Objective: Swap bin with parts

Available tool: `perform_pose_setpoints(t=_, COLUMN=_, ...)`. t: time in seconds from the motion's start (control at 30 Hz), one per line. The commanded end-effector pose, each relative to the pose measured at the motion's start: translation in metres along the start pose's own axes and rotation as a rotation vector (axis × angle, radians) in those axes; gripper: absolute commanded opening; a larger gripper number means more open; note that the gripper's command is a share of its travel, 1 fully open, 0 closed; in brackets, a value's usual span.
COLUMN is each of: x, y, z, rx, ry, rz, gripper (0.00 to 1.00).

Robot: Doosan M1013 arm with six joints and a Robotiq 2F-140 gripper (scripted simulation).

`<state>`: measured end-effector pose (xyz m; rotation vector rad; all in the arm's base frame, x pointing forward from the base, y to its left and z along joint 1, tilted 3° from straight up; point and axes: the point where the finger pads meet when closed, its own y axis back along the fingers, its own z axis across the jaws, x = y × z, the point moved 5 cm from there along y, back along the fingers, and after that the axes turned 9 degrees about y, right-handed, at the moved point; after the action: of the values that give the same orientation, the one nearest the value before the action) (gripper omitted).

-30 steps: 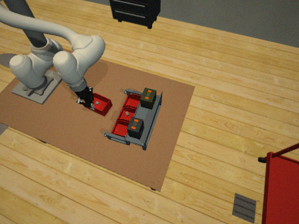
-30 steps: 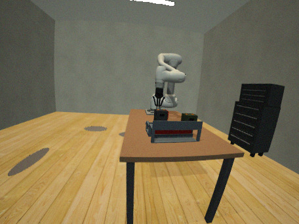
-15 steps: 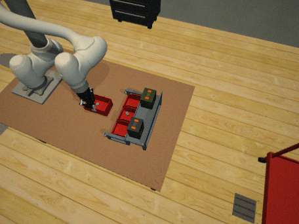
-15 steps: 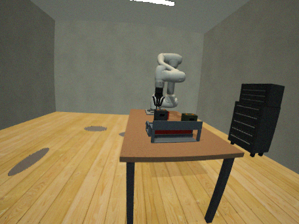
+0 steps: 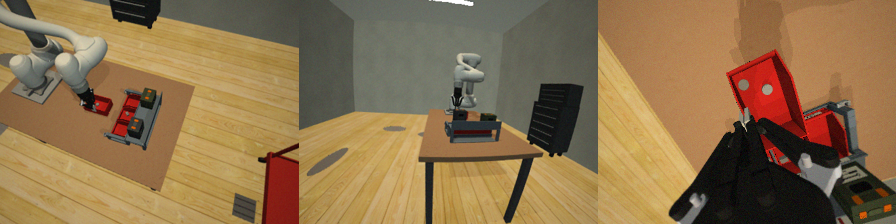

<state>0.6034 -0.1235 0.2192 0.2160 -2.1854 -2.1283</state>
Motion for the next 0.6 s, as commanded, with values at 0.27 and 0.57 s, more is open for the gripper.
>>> perform_pose_setpoints(t=0.27, x=-0.001, y=-0.009, z=-0.001, rx=-0.005, ry=-0.003, rz=0.0, gripper=0.1)
perform_pose_setpoints(t=0.57, x=-0.001, y=-0.026, z=-0.001, rx=-0.005, ry=-0.003, rz=0.0, gripper=0.1)
